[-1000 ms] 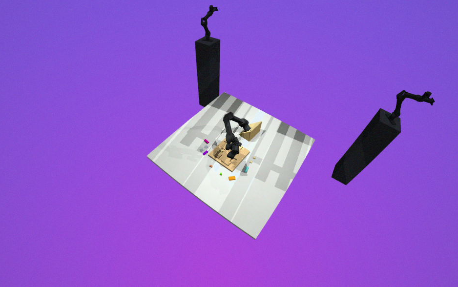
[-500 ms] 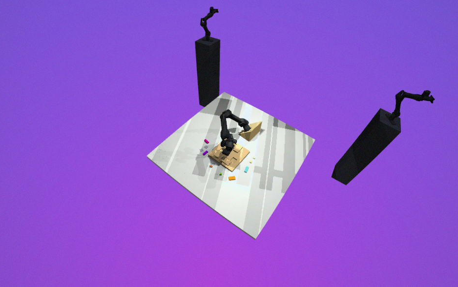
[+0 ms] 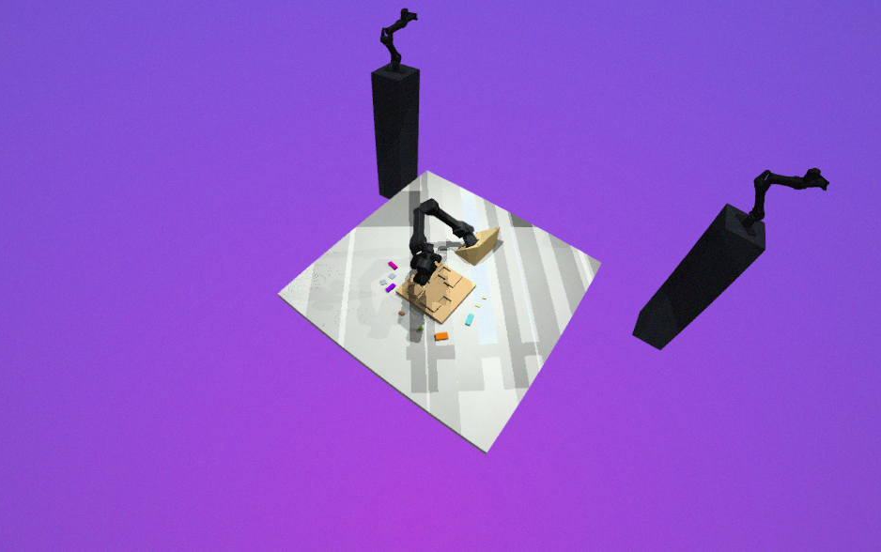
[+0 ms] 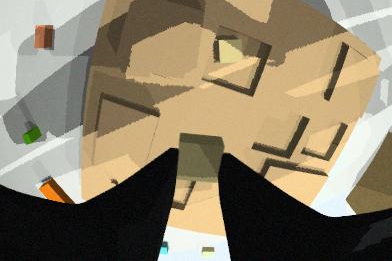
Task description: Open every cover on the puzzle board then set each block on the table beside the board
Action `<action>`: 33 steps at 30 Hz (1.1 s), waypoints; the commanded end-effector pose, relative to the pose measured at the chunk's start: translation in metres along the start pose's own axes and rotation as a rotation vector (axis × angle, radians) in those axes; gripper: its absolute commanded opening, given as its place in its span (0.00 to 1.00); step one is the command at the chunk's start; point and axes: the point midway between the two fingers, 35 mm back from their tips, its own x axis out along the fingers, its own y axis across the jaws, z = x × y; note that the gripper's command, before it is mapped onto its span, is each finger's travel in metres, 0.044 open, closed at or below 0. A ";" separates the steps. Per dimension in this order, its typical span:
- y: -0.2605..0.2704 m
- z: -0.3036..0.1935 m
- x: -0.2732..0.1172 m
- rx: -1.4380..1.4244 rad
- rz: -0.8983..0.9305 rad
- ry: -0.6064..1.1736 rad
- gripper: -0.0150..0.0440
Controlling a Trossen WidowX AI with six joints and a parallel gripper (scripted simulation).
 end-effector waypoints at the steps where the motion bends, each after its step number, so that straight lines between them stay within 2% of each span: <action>1: -0.006 0.015 -0.002 -0.005 0.004 -0.002 0.39; 33: -0.073 0.121 -0.003 -0.004 0.003 -0.013 0.39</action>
